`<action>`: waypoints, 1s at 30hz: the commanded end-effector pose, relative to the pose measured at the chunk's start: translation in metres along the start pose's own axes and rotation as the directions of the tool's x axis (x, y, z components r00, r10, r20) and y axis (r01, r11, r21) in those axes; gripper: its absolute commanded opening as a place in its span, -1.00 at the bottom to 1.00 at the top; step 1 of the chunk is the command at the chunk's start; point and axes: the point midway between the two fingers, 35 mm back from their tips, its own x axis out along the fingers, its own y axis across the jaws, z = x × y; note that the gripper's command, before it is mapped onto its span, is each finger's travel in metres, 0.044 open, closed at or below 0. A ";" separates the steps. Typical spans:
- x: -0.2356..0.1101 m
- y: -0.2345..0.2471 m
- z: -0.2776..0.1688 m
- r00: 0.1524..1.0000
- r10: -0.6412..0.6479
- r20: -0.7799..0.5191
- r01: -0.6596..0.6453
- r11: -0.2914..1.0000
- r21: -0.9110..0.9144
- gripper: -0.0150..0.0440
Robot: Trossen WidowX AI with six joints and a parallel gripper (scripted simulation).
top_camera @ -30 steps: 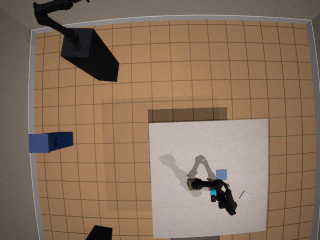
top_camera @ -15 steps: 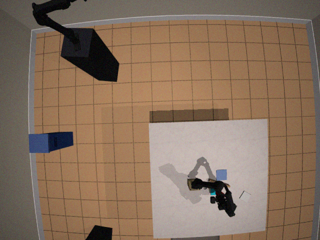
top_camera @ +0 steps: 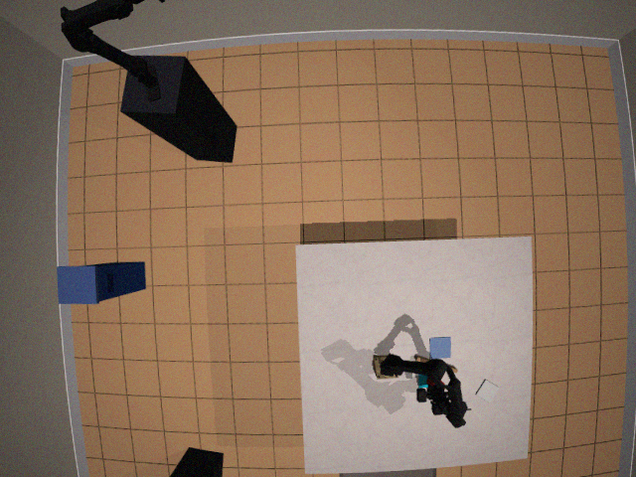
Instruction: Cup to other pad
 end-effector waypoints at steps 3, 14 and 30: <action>0.011 -0.001 -0.001 1.000 0.001 -0.008 0.000 1.000 0.008 -0.49; 0.027 -0.002 -0.002 1.000 0.001 -0.009 -0.001 1.000 0.008 -0.49; 0.030 -0.001 -0.001 1.000 -0.001 -0.003 0.001 1.000 0.000 -0.49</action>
